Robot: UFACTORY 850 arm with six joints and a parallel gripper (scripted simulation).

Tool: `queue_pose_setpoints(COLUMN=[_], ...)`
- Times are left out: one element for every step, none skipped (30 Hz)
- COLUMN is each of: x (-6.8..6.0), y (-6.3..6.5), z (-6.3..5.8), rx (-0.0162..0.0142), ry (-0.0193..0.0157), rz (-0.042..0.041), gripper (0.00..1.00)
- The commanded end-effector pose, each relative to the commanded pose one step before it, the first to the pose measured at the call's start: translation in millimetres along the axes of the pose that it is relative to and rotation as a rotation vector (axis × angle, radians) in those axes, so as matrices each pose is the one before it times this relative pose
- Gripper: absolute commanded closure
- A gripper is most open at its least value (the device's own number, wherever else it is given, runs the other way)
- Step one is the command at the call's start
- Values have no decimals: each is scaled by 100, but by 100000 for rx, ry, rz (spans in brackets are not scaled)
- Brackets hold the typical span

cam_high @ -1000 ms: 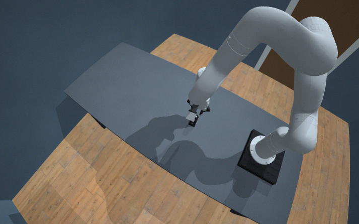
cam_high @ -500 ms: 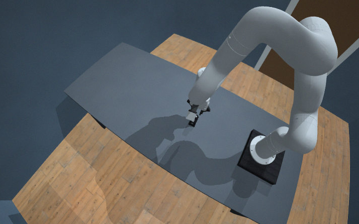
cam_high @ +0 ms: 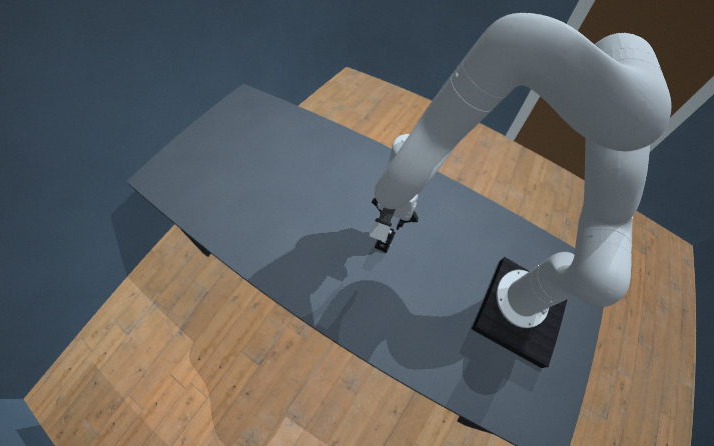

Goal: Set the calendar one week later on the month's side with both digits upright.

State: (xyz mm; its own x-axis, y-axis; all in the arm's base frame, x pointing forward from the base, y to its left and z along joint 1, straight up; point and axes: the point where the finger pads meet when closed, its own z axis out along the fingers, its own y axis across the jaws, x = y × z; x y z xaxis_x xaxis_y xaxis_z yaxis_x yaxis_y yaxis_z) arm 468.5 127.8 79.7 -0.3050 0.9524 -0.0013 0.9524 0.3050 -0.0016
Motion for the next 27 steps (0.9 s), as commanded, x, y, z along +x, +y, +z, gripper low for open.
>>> queue_pose_setpoints(x=[-3,0,0,0,0,0,0,-1,-1,-1,-2,-2,0,0,-2,-2,-2,-2,-2,-2,-2,-2,-2,-2,-2,-2,-2], y=[87,1,1,1,1,1,1,1,1,1,5,5,0,0,5,5,5,6,5,5,5,5,5,4,5,5,4], z=[17,27,30,33,35,38,41,43,45,47,162,187,0,0,192,196,199,201,203,203,202,201,199,196,192,187,182], rx=[-166,5,5,6,6,7,7,7,8,8,1,0,0,0,0,0,0,0,0,0,0,0,0,0,0,0,0], ry=[43,15,16,17,19,20,21,23,24,25,4,0,0,0,0,0,0,0,0,0,0,0,0,0,0,0,0], rz=[-522,-171,-189,-206,-224,-240,-256,-271,-284,-297,-45,0,0,0,0,0,0,0,0,0,0,0,0,0,0,0,0], gripper=[53,53,53,53,53,53,53,53,53,53,53,53,53,53,53,53,53,53,53,53,53,53,53,53,53,53,53])
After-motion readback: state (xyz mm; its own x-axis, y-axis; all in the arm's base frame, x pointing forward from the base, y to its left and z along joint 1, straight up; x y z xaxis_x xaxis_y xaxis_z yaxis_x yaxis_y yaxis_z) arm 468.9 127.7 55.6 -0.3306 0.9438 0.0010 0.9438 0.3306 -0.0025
